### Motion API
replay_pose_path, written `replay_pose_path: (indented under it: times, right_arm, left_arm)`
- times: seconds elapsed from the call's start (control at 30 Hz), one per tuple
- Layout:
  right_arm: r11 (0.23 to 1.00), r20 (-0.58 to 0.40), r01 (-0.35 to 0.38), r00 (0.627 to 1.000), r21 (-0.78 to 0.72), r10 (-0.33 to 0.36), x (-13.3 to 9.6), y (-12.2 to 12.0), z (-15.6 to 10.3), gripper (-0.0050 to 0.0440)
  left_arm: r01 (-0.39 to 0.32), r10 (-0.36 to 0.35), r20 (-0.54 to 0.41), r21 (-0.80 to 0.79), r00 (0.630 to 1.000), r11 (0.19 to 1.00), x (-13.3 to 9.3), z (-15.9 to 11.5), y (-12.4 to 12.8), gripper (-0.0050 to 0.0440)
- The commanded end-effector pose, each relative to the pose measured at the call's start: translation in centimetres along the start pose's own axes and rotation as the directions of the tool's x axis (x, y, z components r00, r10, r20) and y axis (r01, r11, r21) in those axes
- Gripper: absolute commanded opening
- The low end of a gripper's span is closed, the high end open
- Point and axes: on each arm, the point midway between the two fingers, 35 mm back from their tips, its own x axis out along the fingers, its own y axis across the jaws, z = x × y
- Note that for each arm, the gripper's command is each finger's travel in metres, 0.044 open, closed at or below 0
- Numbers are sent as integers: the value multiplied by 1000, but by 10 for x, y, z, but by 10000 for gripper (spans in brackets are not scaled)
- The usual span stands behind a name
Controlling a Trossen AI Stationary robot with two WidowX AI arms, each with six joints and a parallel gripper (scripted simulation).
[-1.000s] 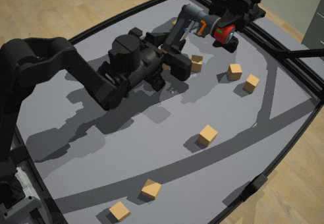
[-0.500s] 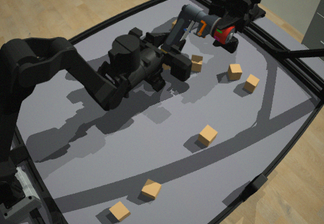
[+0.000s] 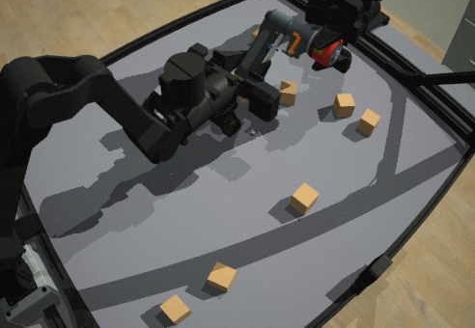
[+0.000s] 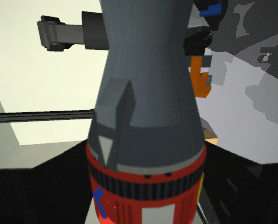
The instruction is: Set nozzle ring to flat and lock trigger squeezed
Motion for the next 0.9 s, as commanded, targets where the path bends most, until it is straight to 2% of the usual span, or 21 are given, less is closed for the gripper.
replay_pose_path:
  times: [0.0,0.3,0.37,0.53,0.87]
  right_arm:
    - [998,-8,57,998,27,-57,1,2,-1,0]
    - [974,-7,226,974,29,-226,2,-1,0,0]
    - [974,-7,226,974,29,-226,2,-1,0,0]
    - [944,-7,328,945,32,-328,2,-3,-1,0]
    - [858,-7,511,859,39,-512,3,-6,-1,0]
  left_arm:
    - [0,0,-49,6,999,1000,3,-17,0,0]
    - [0,0,-49,6,999,1000,3,-17,0,0]
    - [0,0,-49,6,999,1000,3,-17,0,0]
    - [0,0,-49,6,999,1000,3,-17,0,0]
    - [0,0,-49,6,999,1000,3,-17,0,0]
